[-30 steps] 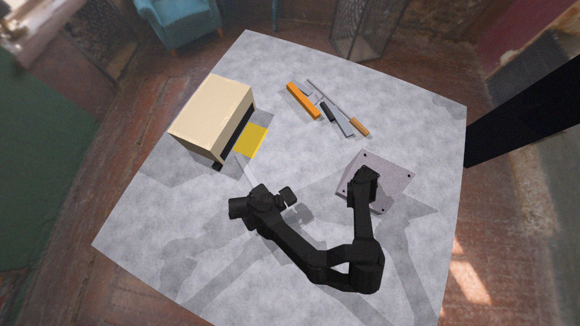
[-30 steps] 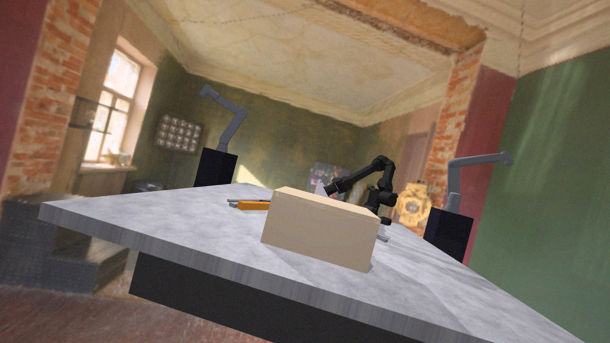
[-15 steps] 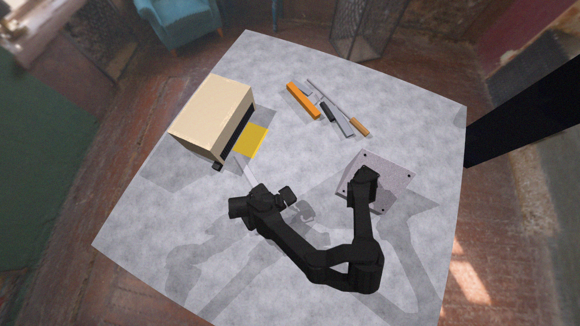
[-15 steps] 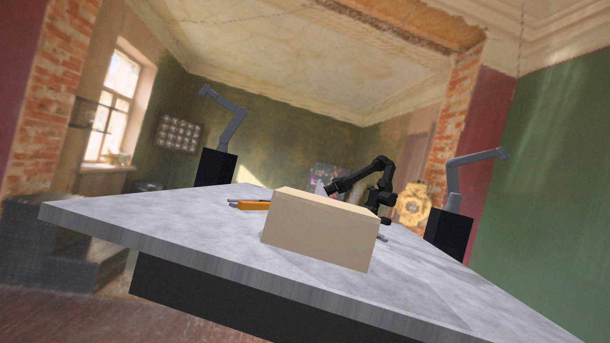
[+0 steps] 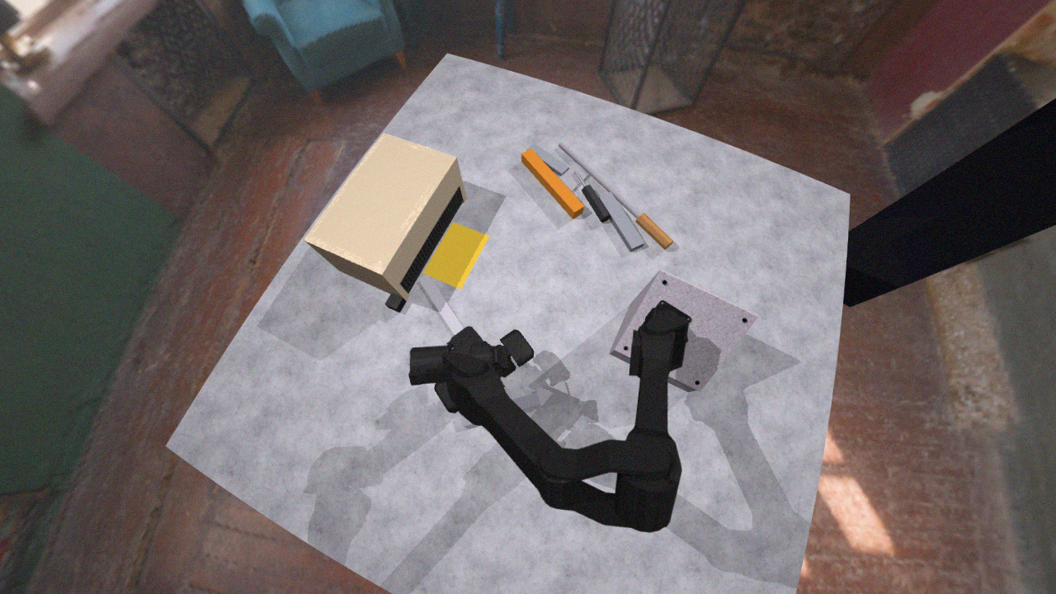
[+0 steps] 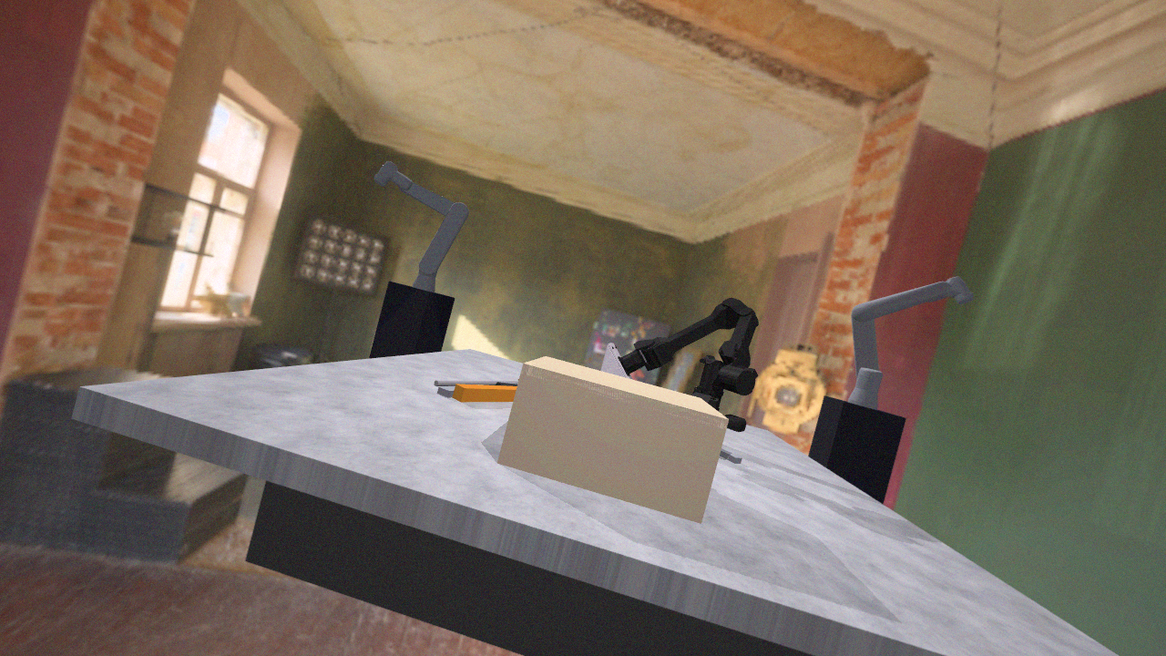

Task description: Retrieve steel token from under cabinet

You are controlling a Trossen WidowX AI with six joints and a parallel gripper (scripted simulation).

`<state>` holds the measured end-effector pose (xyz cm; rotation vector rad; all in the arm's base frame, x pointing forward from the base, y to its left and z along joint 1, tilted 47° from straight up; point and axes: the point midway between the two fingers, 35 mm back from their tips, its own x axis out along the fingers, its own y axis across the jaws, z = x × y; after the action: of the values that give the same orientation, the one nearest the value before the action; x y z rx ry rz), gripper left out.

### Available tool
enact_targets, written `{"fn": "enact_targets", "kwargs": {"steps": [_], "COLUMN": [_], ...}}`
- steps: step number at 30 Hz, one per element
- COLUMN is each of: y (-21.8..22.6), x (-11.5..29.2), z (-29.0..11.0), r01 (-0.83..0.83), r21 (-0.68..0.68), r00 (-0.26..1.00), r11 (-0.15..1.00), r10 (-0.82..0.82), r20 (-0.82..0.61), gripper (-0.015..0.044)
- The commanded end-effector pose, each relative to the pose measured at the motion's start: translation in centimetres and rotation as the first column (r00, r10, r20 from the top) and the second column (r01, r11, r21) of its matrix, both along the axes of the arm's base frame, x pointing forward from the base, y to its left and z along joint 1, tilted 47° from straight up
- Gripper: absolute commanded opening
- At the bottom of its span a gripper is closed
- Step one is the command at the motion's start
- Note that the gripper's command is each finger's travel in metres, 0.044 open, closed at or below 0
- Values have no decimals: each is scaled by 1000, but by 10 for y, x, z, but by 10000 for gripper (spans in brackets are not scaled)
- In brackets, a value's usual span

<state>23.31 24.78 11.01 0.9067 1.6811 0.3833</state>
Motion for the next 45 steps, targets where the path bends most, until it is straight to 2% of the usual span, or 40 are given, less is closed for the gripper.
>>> {"fn": "enact_targets", "kwargs": {"steps": [1,45], "y": [-1,-11], "x": [7,62], "z": [-1,-19], "r01": [-5,-14], "r21": [2,1], "r00": [1000,1000], "r11": [1000,1000], "r10": [5,14], "r20": [5,17], "gripper": [0,0]}}
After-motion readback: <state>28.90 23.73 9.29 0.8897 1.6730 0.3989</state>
